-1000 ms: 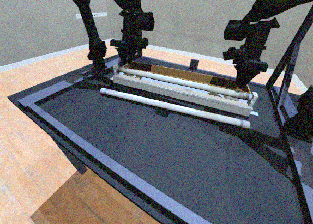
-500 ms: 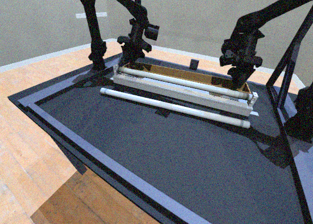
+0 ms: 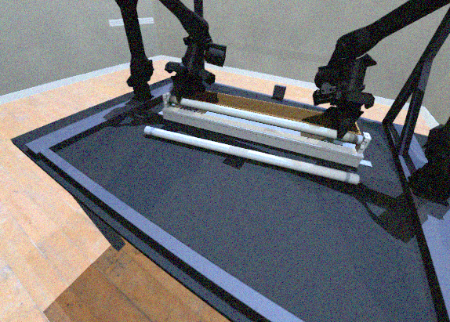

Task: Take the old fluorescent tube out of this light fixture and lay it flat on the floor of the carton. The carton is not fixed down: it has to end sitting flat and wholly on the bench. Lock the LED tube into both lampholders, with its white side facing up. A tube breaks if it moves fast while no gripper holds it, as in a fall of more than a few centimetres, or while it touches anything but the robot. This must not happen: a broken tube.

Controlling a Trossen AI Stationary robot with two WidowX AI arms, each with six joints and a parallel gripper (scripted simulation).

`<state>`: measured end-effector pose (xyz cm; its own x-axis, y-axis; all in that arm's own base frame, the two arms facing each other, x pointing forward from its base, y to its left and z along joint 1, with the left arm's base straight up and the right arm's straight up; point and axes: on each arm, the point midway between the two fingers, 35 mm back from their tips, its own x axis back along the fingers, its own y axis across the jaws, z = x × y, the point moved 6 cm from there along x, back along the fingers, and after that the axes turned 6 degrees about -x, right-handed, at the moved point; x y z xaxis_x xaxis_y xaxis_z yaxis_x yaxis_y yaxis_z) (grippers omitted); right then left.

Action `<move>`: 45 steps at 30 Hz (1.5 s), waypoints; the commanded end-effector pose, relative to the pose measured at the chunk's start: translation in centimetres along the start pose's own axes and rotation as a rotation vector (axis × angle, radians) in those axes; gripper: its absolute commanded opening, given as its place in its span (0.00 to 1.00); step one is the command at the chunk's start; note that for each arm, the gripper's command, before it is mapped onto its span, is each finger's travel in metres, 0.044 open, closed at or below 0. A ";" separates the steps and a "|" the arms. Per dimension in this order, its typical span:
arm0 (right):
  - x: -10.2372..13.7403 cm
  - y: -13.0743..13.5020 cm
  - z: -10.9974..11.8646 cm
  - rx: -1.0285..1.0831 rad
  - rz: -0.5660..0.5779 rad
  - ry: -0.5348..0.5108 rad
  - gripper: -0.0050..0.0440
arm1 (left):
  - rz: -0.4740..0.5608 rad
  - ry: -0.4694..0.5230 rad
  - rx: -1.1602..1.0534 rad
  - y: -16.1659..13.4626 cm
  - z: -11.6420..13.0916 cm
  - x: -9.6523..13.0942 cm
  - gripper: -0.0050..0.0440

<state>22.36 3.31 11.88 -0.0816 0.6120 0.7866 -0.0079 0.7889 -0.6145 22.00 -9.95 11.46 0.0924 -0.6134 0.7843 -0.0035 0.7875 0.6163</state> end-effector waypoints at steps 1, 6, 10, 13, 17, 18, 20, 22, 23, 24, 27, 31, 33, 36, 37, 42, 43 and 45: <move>-0.3 0.0 -0.1 -0.001 0.004 -0.007 0.45 | 0.007 -0.016 0.002 0.1 -0.2 0.3 0.37; -0.3 0.0 -0.1 -0.001 0.003 -0.008 0.35 | 0.013 -0.019 0.009 0.2 -0.2 0.5 0.24; -0.3 0.0 -0.1 -0.001 0.003 -0.007 0.29 | 0.012 -0.015 0.006 0.0 -0.2 0.4 0.16; -0.2 0.1 -0.1 -0.003 0.000 -0.008 0.17 | 0.014 -0.014 0.007 0.0 -0.2 0.4 0.15; 0.1 -0.1 -0.3 -0.014 -0.006 -0.021 0.27 | 0.013 -0.019 0.009 0.1 -0.2 0.5 0.28; 0.1 -0.1 -0.3 -0.014 -0.006 -0.021 0.28 | 0.013 -0.019 0.009 0.1 -0.2 0.5 0.28; 0.1 -0.2 -0.3 -0.013 -0.012 -0.020 0.28 | 0.019 -0.020 0.009 0.2 -0.2 0.5 0.28; 0.1 -0.4 -0.3 -0.013 -0.042 -0.017 0.28 | 0.050 -0.024 0.009 0.5 -0.1 0.5 0.28; 0.1 -0.7 -0.4 -0.013 -0.066 -0.014 0.28 | 0.074 -0.026 0.009 0.7 -0.1 0.4 0.28; 0.0 -0.9 -0.4 -0.013 -0.097 -0.011 0.28 | 0.105 -0.029 0.009 0.9 -0.1 0.4 0.28; 0.0 -1.3 -0.4 -0.013 -0.132 -0.007 0.28 | 0.140 -0.033 0.008 1.3 0.0 0.4 0.28; -0.2 -2.3 -0.6 -0.012 -0.244 0.003 0.28 | 0.252 -0.047 0.007 2.2 0.1 0.2 0.28; -0.3 -2.7 -0.6 -0.012 -0.289 0.008 0.28 | 0.297 -0.051 0.007 2.6 0.1 0.1 0.28; -0.5 -3.3 -0.7 -0.011 -0.359 0.015 0.28 | 0.368 -0.058 0.007 3.2 0.2 -0.1 0.28; -0.5 -3.5 -0.7 -0.011 -0.384 0.017 0.28 | 0.393 -0.061 0.007 3.4 0.2 -0.2 0.28; -0.9 -4.3 -0.8 -0.010 -0.480 0.027 0.28 | 0.490 -0.072 0.006 4.2 0.3 -0.5 0.28; -0.9 -4.3 -0.8 -0.010 -0.480 0.027 0.28 | 0.490 -0.072 0.006 4.2 0.3 -0.5 0.28; -1.2 -4.7 -0.9 -0.009 -0.535 0.034 0.28 | 0.545 -0.076 0.005 4.6 0.3 -0.8 0.28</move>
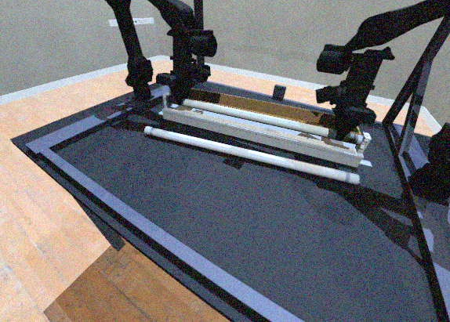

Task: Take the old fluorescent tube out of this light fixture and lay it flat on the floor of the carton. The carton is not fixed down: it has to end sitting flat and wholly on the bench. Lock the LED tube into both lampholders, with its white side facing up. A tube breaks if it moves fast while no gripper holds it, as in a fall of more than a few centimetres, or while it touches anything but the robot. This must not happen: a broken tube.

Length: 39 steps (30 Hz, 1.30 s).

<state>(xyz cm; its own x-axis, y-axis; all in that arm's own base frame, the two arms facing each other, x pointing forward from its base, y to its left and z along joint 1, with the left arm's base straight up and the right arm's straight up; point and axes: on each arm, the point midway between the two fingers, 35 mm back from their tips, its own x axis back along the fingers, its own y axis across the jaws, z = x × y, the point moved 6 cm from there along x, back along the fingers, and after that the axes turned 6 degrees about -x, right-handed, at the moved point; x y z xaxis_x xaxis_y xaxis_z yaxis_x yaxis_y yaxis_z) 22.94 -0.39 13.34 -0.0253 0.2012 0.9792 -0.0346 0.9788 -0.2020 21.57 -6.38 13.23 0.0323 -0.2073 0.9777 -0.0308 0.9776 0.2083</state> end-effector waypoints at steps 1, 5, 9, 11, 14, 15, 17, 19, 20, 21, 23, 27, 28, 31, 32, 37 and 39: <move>0.4 -1.0 -0.5 -0.006 -0.100 -0.011 0.28 | 0.113 -0.029 0.003 0.8 0.0 0.4 0.28; 0.3 -1.8 -0.5 -0.006 -0.182 -0.004 0.28 | 0.211 -0.041 0.002 1.7 0.1 0.2 0.28; 0.2 -2.4 -0.6 -0.005 -0.250 0.003 0.28 | 0.280 -0.048 0.002 2.3 0.2 0.1 0.28; 0.1 -2.7 -0.6 -0.005 -0.286 0.007 0.28 | 0.303 -0.051 0.002 2.5 0.2 0.0 0.28; 0.1 -2.7 -0.6 -0.005 -0.294 0.007 0.28 | 0.317 -0.053 0.001 2.6 0.2 0.0 0.28; 0.1 -2.7 -0.6 -0.005 -0.294 0.007 0.28 | 0.317 -0.053 0.001 2.6 0.2 0.0 0.28; 0.0 -2.9 -0.7 -0.005 -0.315 0.010 0.28 | 0.331 -0.054 0.001 2.7 0.2 0.0 0.28; 0.0 -3.0 -0.7 -0.005 -0.321 0.011 0.28 | 0.336 -0.054 0.001 2.8 0.2 0.0 0.28; 0.0 -3.0 -0.7 -0.005 -0.321 0.011 0.28 | 0.336 -0.054 0.001 2.8 0.2 0.0 0.28; 0.0 -3.0 -0.7 -0.005 -0.321 0.011 0.28 | 0.336 -0.054 0.001 2.8 0.2 0.0 0.28; 0.0 -3.0 -0.7 -0.005 -0.321 0.011 0.28 | 0.336 -0.054 0.001 2.8 0.2 0.0 0.28; 0.0 -3.0 -0.7 -0.005 -0.321 0.011 0.28 | 0.336 -0.054 0.001 2.8 0.2 0.0 0.28; 0.0 -3.0 -0.7 -0.005 -0.321 0.011 0.28 | 0.336 -0.054 0.001 2.8 0.2 0.0 0.28; 0.2 -3.0 -0.7 -0.005 -0.321 0.011 0.28 | 0.336 -0.055 0.001 2.8 0.2 0.1 0.28; 0.2 -3.0 -0.7 -0.005 -0.321 0.011 0.28 | 0.336 -0.055 0.001 2.8 0.2 0.1 0.28; 2.0 -3.4 -0.7 -0.005 -0.321 0.011 0.28 | 0.336 -0.055 0.001 3.2 0.4 1.9 0.28; 2.6 -3.4 -0.8 -0.005 -0.322 0.011 0.28 | 0.336 -0.055 0.001 3.2 0.4 2.5 0.28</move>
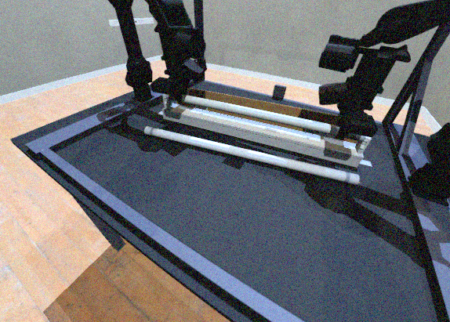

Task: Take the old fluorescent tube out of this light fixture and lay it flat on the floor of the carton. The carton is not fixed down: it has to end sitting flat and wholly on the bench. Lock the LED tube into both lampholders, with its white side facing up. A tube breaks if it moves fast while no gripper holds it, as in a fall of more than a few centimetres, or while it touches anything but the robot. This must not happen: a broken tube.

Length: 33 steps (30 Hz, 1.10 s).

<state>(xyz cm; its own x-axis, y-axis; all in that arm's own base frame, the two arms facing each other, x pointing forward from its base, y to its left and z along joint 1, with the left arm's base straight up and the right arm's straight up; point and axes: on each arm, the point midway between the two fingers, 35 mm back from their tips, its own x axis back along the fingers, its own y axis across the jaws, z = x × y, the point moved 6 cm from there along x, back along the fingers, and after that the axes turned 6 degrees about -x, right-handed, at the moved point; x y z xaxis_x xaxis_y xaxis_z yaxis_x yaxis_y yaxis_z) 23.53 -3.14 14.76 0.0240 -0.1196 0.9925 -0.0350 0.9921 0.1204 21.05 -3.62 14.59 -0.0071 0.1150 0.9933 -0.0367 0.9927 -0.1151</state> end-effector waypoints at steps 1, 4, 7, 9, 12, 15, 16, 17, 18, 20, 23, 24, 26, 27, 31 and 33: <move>2.0 0.3 -0.2 0.000 0.002 -0.027 0.28 | 0.011 -0.026 -0.005 -0.5 -0.1 2.0 0.28; 2.6 0.9 -0.1 0.000 0.002 -0.027 0.28 | 0.011 -0.026 -0.005 -1.1 -0.1 2.6 0.28; 3.0 1.7 0.0 0.000 0.001 -0.027 0.28 | 0.012 -0.026 -0.005 -1.9 -0.2 3.0 0.28; 3.1 2.0 0.0 0.000 0.001 -0.027 0.28 | 0.012 -0.026 -0.005 -2.2 -0.2 3.1 0.28; 3.1 2.8 0.1 0.000 0.000 -0.027 0.28 | 0.012 -0.026 -0.005 -3.0 -0.3 3.1 0.28; 3.1 3.9 0.2 0.000 -0.001 -0.027 0.28 | 0.013 -0.026 -0.005 -4.1 -0.4 3.0 0.28; 3.0 4.2 0.2 0.000 -0.001 -0.027 0.28 | 0.014 -0.026 -0.005 -4.5 -0.5 3.0 0.28; 3.0 4.6 0.3 0.000 -0.001 -0.027 0.28 | 0.014 -0.026 -0.005 -4.9 -0.5 3.0 0.28; 3.0 4.9 0.3 0.000 -0.002 -0.027 0.28 | 0.014 -0.026 -0.005 -5.2 -0.5 2.9 0.28; 2.9 5.7 0.4 0.000 -0.003 -0.027 0.28 | 0.015 -0.026 -0.005 -6.0 -0.6 2.9 0.28; 2.8 6.8 0.6 0.000 -0.004 -0.027 0.28 | 0.016 -0.026 -0.005 -7.2 -0.8 2.7 0.28; 2.7 7.2 0.6 0.000 -0.004 -0.027 0.28 | 0.016 -0.026 -0.005 -7.6 -0.8 2.7 0.28; 2.7 7.6 0.7 0.000 -0.004 -0.027 0.28 | 0.016 -0.026 -0.005 -8.0 -0.9 2.6 0.28; 2.7 7.6 0.7 0.000 -0.004 -0.027 0.28 | 0.016 -0.026 -0.005 -8.0 -0.9 2.6 0.28; 2.5 9.1 0.8 0.000 -0.006 -0.027 0.28 | 0.018 -0.026 -0.005 -9.5 -1.1 2.5 0.28; 2.4 9.8 0.9 0.000 -0.007 -0.027 0.28 | 0.018 -0.026 -0.005 -10.3 -1.2 2.4 0.28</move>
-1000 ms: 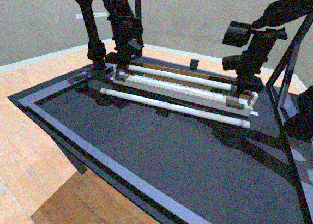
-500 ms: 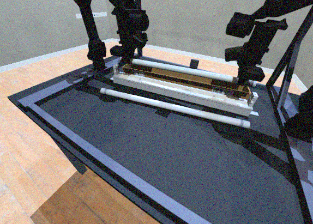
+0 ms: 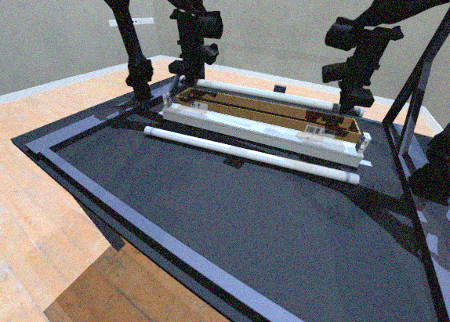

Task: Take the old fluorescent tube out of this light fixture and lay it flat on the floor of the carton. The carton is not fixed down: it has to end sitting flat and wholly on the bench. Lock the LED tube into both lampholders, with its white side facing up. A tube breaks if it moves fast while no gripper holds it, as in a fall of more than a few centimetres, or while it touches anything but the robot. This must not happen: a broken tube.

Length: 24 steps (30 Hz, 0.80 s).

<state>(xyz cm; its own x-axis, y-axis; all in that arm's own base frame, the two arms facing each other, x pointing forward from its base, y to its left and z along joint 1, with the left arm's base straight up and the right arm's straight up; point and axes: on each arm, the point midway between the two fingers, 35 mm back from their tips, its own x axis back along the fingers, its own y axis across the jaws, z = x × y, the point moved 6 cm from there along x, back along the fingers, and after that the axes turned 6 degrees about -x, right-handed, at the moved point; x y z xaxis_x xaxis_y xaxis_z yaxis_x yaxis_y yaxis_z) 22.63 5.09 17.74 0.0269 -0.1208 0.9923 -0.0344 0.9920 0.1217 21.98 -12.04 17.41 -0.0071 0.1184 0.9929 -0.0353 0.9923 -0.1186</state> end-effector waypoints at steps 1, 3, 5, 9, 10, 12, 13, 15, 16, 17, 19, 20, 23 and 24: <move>0.3 1.6 0.3 0.000 -0.006 -0.030 0.28 | 0.015 -0.026 -0.003 -1.9 -0.6 0.5 0.28; 0.2 2.1 0.5 0.004 -0.007 -0.038 0.28 | 0.015 -0.026 -0.003 -2.4 -0.7 0.4 0.28; 0.0 2.5 0.6 0.008 -0.009 -0.048 0.28 | 0.016 -0.026 -0.003 -2.9 -0.7 0.2 0.28; -0.8 3.3 0.8 0.010 -0.010 -0.053 0.28 | 0.016 -0.026 -0.003 -3.8 -0.9 -0.6 0.28; -0.8 3.3 0.8 0.010 -0.010 -0.053 0.28 | 0.016 -0.026 -0.003 -3.8 -0.9 -0.6 0.28; -1.1 3.4 0.8 0.010 -0.010 -0.053 0.28 | 0.016 -0.026 -0.003 -3.9 -0.9 -0.8 0.28; -1.3 3.5 0.8 0.010 -0.010 -0.053 0.28 | 0.016 -0.026 -0.003 -4.0 -0.9 -1.0 0.28; -1.8 3.5 0.8 0.010 -0.011 -0.053 0.28 | 0.016 -0.026 -0.003 -4.0 -1.0 -1.5 0.28; -2.0 3.5 0.8 0.010 -0.011 -0.053 0.28 | 0.016 -0.026 -0.003 -4.0 -1.0 -1.7 0.28; -2.3 3.4 0.8 0.010 -0.011 -0.053 0.28 | 0.016 -0.026 -0.003 -4.0 -1.0 -2.0 0.28; -2.8 3.4 0.8 0.010 -0.011 -0.053 0.28 | 0.016 -0.026 -0.003 -3.9 -1.0 -2.5 0.28; -3.0 3.4 0.8 0.010 -0.011 -0.053 0.28 | 0.016 -0.026 -0.003 -3.9 -1.0 -2.7 0.28; -3.7 3.3 0.7 0.010 -0.011 -0.053 0.28 | 0.016 -0.026 -0.003 -3.8 -0.9 -3.5 0.28; -3.9 3.3 0.7 0.010 -0.011 -0.053 0.28 | 0.016 -0.026 -0.003 -3.7 -0.9 -3.7 0.28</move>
<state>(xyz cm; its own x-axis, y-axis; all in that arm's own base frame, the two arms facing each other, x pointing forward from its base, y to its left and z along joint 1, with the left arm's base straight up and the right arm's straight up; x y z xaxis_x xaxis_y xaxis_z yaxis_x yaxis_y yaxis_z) 21.46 8.75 14.72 -0.0044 -0.1331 0.9911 -0.0464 0.9901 0.1327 22.84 -16.01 14.65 -0.0155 0.1278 0.9917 -0.0335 0.9912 -0.1282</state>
